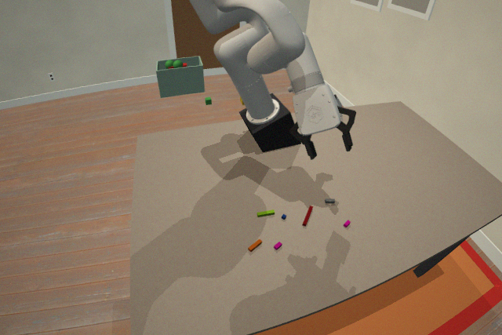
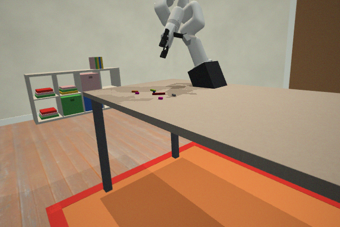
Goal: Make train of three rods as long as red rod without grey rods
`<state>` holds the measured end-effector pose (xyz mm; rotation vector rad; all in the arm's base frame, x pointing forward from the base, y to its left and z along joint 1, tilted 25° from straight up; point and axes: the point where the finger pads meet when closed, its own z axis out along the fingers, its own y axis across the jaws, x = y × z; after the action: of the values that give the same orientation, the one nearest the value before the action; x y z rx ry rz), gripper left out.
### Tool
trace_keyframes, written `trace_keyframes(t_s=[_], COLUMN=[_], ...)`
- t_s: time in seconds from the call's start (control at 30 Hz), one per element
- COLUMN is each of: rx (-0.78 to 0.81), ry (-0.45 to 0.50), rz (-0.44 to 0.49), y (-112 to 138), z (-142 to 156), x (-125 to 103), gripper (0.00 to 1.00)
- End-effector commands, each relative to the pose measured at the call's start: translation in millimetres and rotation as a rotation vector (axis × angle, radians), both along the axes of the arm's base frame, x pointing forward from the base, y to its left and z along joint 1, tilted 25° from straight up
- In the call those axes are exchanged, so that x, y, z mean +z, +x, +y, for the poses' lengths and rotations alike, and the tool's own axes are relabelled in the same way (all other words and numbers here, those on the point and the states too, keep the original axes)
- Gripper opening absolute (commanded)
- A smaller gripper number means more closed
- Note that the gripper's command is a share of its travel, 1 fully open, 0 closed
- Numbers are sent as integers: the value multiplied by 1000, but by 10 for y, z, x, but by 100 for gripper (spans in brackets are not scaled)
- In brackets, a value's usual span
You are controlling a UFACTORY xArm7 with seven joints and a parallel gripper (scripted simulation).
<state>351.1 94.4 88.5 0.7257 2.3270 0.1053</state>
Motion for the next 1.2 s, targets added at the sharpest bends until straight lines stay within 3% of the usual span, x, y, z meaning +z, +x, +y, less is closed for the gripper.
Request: trace_keyframes(t_s=[0.0,0.67,1.17], rx=[1,3,42], ry=[1,-5,-158], rz=[-2,0,86], y=[9,15,170], z=[8,-3,-334], x=[10,8,-71], gripper=[100,100,100])
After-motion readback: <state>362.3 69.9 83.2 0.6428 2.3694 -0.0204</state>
